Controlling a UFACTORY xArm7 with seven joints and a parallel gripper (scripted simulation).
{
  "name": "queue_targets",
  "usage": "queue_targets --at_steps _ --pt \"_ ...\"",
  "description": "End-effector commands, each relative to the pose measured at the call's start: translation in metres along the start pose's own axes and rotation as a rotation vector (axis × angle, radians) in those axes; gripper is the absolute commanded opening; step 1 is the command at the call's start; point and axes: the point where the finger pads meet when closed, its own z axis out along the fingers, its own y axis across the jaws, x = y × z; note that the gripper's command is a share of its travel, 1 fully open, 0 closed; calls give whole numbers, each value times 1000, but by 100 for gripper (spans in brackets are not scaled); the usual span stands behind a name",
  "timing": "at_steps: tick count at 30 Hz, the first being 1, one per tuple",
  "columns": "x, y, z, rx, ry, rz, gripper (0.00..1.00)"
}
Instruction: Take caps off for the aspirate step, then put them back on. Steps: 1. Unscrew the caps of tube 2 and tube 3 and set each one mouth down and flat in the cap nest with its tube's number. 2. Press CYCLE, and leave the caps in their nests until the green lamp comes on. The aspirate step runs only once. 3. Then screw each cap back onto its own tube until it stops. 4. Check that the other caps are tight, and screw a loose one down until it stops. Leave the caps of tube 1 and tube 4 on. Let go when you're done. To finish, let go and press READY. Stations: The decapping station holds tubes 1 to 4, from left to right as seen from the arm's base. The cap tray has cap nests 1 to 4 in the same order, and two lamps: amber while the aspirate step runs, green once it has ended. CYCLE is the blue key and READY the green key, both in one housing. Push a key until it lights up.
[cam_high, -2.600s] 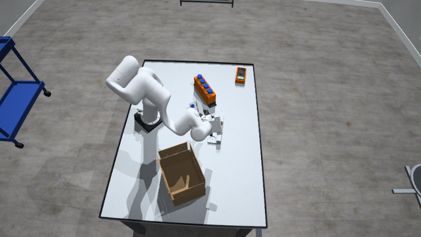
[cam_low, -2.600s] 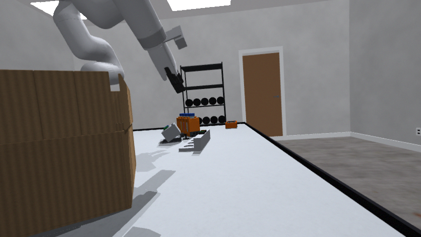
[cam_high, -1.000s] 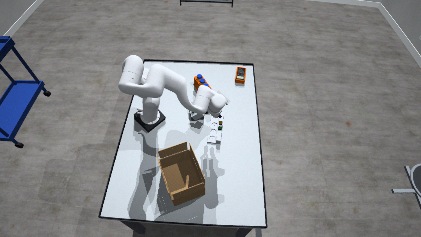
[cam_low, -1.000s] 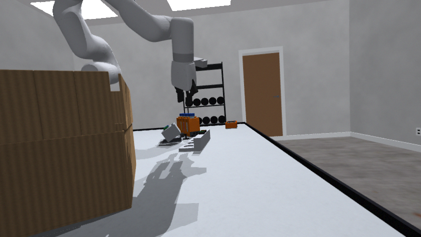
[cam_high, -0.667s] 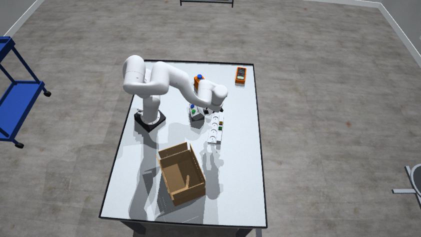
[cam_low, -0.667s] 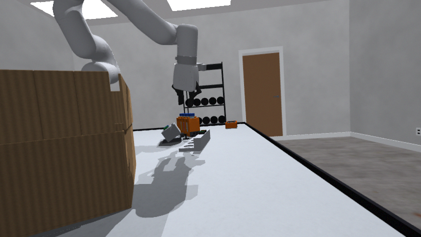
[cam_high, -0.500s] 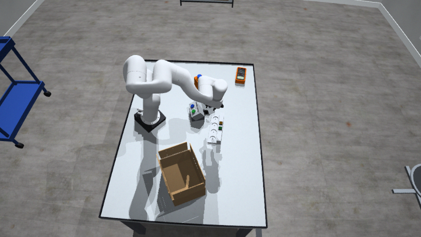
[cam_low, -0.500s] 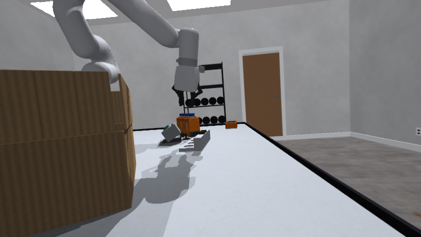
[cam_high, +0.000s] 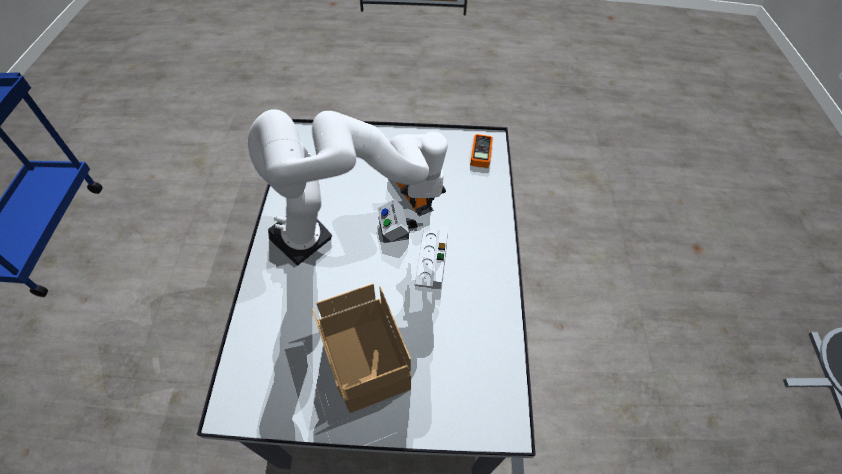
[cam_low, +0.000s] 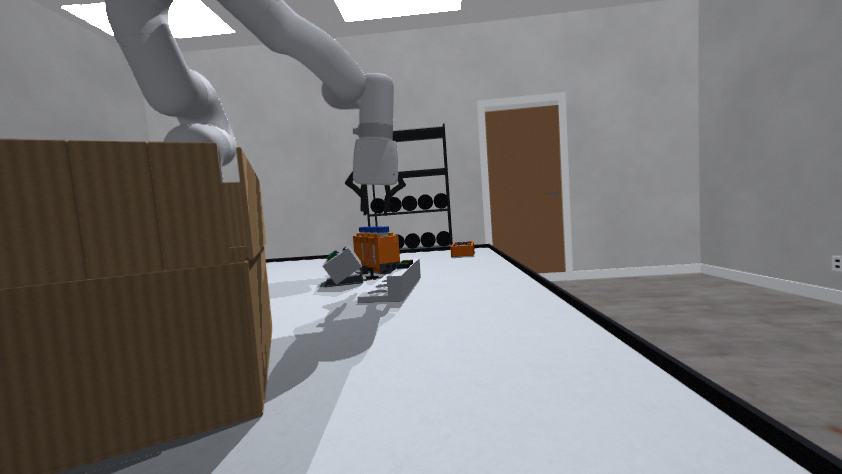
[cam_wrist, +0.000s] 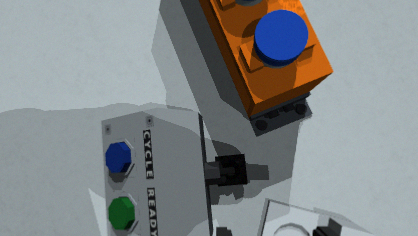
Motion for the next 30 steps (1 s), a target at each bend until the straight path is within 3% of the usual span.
queue_targets --at_steps 1,6,20,30 --pt "17 2 1 -25 -39 -109 46" --pt "48 0 4 -43 -70 -202 46" --pt "48 0 4 -79 -127 -383 46" --pt "48 0 4 -79 -127 -382 46"
